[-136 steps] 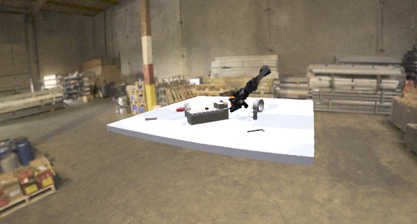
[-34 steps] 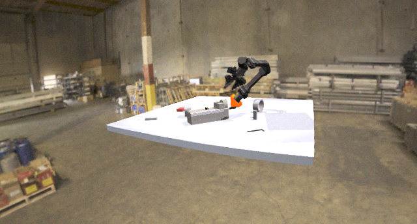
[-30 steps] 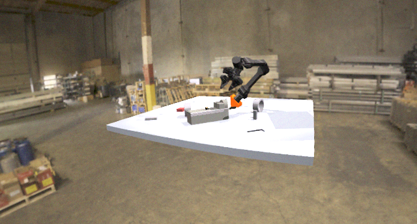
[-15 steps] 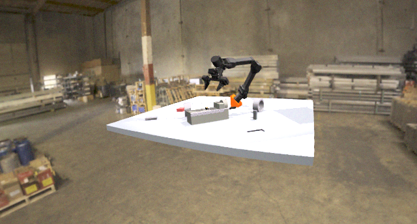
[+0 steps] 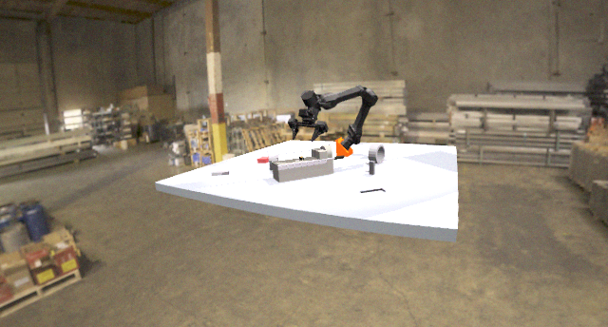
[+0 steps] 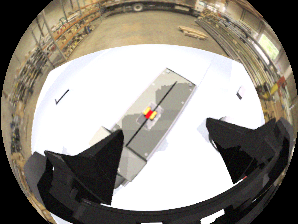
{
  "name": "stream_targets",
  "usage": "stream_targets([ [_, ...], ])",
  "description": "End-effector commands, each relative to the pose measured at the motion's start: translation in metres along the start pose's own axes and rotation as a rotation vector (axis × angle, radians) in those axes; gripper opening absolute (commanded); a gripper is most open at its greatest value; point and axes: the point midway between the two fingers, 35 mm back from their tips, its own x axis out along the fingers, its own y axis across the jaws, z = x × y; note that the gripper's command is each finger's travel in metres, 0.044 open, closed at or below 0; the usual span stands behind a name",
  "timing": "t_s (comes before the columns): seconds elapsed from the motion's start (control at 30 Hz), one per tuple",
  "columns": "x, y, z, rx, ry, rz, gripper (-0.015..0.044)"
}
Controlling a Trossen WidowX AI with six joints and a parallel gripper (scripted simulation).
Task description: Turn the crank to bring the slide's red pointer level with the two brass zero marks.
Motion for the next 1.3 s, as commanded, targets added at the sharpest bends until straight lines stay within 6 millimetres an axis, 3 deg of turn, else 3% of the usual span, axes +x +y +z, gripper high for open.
stream_targets([
  [0.0,0.005,0.000,-0.005,0.003,-0.004,-0.004,0.0440],
  [0.53,0.004,-0.001,-0.005,0.003,-0.003,-0.004,0.0440],
  [0.9,-0.029,-0.004,0.024,0.004,-0.001,-0.005,0.0440],
  [1.27,-0.042,0.063,0.018,0.269,0.056,-0.184,0.0440],
])
